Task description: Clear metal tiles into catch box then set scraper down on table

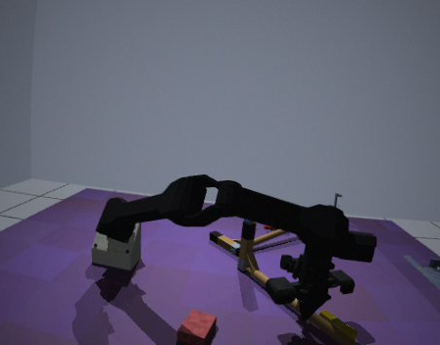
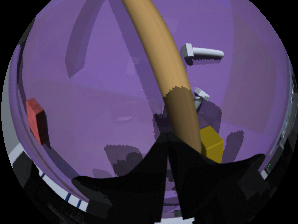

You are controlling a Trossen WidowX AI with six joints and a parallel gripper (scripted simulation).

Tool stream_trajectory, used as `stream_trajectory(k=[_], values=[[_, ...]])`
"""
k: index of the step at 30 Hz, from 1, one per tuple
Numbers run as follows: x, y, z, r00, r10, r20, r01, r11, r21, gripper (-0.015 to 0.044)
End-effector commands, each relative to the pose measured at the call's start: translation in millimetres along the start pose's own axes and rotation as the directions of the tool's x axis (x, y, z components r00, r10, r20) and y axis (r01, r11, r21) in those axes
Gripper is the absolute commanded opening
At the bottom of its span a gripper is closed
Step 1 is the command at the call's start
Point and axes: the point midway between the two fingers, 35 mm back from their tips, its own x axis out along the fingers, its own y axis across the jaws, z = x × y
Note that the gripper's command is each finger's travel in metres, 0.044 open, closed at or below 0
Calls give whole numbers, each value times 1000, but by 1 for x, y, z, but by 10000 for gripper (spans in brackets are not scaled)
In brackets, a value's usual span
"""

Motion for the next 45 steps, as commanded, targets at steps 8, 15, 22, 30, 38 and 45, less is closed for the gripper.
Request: stream_trajectory(k=[8,15,22,30,38,45], values=[[-28,-2,-1,1000,-12,-3,12,1000,19,0],[-55,-1,-1,1000,-23,-7,24,999,38,0],[-63,0,-1,1000,-29,-12,30,994,102,0],[-72,2,-2,999,-39,-24,44,955,294,0],[-80,5,-3,998,-49,-35,60,879,474,0],[-87,8,-3,997,-58,-45,74,784,617,0]])
